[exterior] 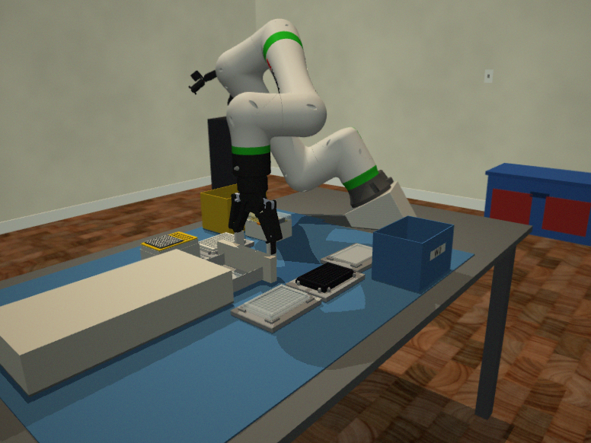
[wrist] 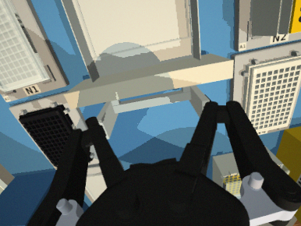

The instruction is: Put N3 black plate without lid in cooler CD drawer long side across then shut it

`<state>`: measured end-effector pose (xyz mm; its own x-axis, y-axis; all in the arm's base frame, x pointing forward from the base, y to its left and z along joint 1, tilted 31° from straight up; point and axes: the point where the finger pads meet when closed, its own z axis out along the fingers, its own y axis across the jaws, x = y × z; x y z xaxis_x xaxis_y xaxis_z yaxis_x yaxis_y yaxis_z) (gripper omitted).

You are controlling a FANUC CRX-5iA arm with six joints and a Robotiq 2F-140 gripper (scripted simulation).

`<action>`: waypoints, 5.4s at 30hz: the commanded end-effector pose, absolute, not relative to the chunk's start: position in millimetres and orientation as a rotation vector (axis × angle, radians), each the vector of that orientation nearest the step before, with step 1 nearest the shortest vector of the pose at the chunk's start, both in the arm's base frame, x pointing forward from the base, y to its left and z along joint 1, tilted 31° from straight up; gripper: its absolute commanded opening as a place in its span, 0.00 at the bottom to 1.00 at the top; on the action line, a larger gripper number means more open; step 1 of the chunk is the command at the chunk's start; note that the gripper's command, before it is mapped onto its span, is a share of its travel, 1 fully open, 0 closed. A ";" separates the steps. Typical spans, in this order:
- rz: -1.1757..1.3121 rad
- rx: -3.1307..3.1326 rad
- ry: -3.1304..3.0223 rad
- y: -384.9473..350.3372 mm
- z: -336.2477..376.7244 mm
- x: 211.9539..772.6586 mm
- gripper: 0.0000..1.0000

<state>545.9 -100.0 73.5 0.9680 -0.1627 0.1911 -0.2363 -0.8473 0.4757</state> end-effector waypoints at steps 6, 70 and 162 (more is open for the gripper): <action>0.196 2.601 -0.283 -100.0 73.7 546.1 0.00; 0.196 2.601 -0.283 -93.9 66.5 510.4 0.00; 0.196 2.601 -0.283 -76.0 92.1 497.8 0.87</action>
<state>497.9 -78.1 88.7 0.9680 -0.1628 0.1911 -0.2364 -0.8472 0.4758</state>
